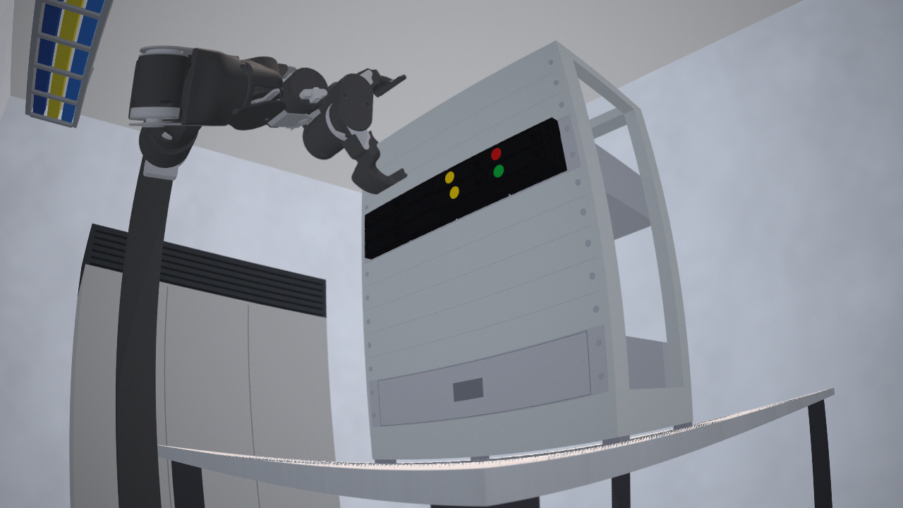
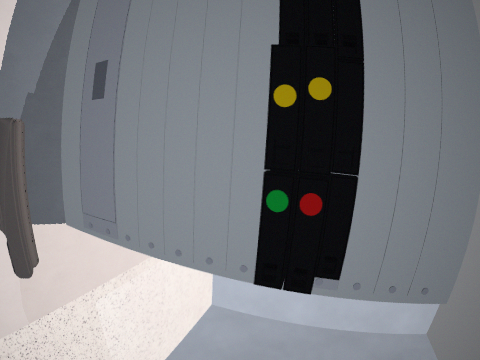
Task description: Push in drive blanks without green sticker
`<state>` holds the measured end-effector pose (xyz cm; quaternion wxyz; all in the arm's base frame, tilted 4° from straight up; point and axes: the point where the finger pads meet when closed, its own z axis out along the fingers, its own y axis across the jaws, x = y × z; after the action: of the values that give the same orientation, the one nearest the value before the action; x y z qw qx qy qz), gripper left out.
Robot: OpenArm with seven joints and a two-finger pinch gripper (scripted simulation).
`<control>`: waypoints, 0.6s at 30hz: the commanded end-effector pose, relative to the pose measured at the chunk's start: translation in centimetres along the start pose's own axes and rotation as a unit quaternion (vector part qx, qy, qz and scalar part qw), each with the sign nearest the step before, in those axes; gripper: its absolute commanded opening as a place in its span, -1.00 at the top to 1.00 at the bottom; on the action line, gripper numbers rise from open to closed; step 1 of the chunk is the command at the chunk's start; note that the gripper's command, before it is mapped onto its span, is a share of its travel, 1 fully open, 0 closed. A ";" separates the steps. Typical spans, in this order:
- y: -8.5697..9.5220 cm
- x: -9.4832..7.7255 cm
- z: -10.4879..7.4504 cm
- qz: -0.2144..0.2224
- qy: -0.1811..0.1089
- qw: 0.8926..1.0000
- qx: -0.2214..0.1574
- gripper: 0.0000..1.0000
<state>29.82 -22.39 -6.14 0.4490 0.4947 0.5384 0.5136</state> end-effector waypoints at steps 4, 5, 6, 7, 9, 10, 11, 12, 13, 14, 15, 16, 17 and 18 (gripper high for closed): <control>0.6 0.2 0.8 0.003 -0.004 1.000 0.004 -1.00; 0.9 0.2 1.1 0.003 -0.004 1.000 0.004 -1.00; 1.1 0.3 1.3 0.003 -0.004 1.000 0.004 -1.00; 1.4 0.4 1.6 0.003 -0.004 1.000 0.004 -1.00; 1.4 0.4 1.6 0.003 -0.004 1.000 0.004 -1.00; 1.6 0.5 1.9 0.003 -0.004 1.000 0.004 -1.00; 1.9 0.6 2.1 0.003 -0.004 1.000 0.004 -1.00; 2.1 0.7 2.4 0.003 -0.004 1.000 0.004 -1.00; 2.4 0.8 2.6 0.003 -0.004 1.000 0.004 -1.00; 2.6 0.9 2.9 0.003 -0.004 1.000 0.004 -1.00; 3.0 0.8 3.0 0.002 -0.006 1.000 0.001 -1.00; 3.2 0.9 3.3 0.003 -0.006 1.000 0.001 -1.00; 3.4 0.9 3.5 0.002 -0.006 1.000 0.001 -1.00; 3.6 1.0 3.6 0.003 -0.006 1.000 0.001 -1.00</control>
<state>33.55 -20.90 -2.53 0.4537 0.4910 0.5361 0.5154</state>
